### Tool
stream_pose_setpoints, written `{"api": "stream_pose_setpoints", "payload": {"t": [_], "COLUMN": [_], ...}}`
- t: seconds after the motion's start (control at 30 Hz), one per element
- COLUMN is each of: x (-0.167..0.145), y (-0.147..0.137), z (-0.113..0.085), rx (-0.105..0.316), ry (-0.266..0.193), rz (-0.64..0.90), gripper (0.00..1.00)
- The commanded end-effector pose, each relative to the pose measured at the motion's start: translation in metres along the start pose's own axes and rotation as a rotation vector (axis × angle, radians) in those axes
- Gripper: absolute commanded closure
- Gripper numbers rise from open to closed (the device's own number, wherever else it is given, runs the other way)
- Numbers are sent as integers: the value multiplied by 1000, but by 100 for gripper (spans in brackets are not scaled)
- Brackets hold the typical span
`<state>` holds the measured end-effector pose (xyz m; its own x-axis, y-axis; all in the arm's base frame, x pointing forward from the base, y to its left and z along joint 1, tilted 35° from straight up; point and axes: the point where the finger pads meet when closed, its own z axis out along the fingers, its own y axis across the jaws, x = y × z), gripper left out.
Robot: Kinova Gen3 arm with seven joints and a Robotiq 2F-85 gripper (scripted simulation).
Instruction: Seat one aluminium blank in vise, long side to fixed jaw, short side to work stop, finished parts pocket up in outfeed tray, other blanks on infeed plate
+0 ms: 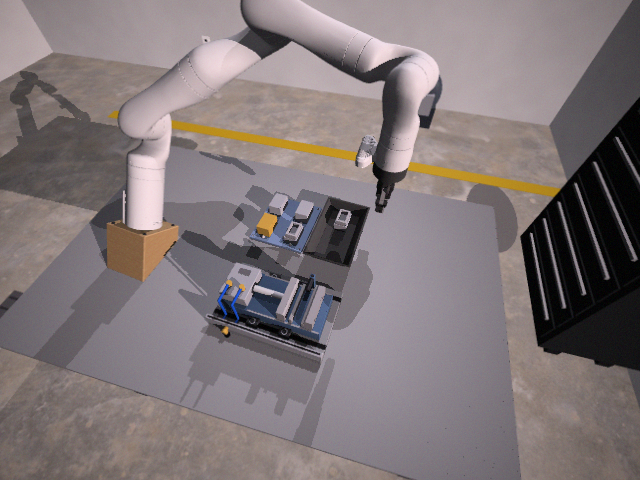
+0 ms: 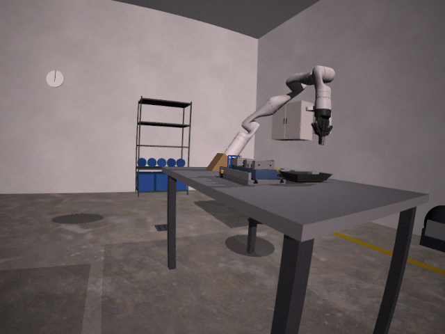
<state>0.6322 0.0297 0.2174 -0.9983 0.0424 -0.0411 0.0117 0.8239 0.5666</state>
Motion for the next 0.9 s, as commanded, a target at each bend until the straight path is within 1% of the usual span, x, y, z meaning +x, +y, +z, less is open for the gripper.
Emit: {"api": "stream_pose_setpoints", "payload": {"t": [0.0,0.1,0.17,0.2,0.43,0.67,0.73,0.8,0.87], "x": [-3,-4,-4,-3,2,15,15,23,27], "y": [-42,-71,-71,-96,-159,-223,-223,-250,-261], "z": [-1,-2,-2,-2,-2,-1,-1,0,0], "rx": [4,6,6,7,7,4,4,2,1], "ry": [-3,-3,-3,-3,-3,-2,-2,-2,-2], "rz": [29,29,29,30,30,29,29,29,29], "gripper": [100,100,100,100,100,100,100,100,100]}}
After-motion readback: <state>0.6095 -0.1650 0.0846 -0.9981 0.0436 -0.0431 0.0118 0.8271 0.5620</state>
